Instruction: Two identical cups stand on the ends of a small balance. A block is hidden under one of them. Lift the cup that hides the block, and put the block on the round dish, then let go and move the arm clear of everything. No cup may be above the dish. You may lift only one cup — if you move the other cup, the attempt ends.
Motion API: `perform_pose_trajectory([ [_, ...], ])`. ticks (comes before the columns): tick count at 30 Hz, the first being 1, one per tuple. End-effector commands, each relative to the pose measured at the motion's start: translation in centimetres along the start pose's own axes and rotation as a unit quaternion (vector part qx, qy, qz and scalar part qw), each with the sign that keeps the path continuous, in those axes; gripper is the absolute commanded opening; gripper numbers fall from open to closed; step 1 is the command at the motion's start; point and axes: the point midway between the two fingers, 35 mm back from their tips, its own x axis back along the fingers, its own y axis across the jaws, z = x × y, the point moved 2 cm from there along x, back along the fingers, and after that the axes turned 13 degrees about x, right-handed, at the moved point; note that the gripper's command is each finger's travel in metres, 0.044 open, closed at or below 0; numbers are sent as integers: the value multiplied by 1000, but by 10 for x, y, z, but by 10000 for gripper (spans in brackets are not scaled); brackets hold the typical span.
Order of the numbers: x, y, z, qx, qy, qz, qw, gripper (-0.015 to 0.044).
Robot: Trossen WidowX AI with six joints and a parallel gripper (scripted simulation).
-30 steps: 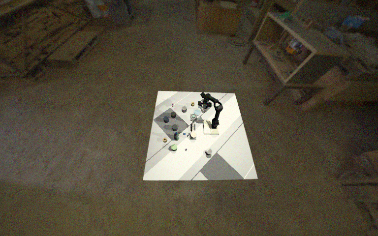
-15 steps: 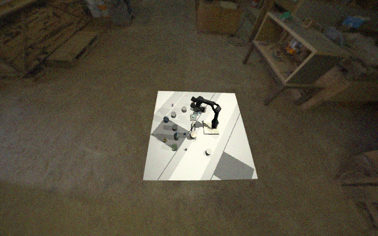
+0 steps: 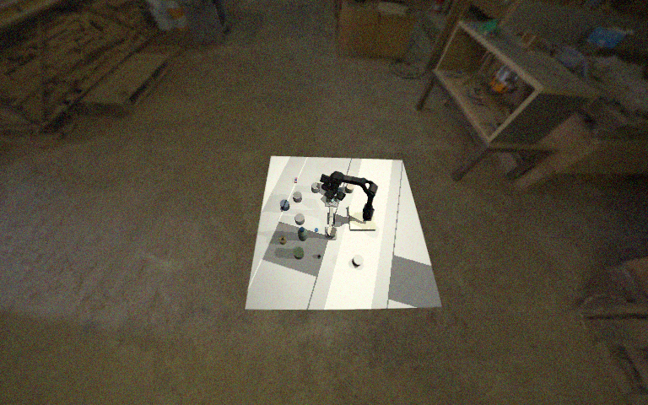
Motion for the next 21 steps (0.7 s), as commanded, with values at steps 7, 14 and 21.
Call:
perform_pose_trajectory([
  [7,-16,0,-2,-4,-2,0,1000,260],
  [14,-27,0,-2,-4,-2,0,1000,260],
  [21,-39,0,-2,-4,-2,0,1000,260],
])
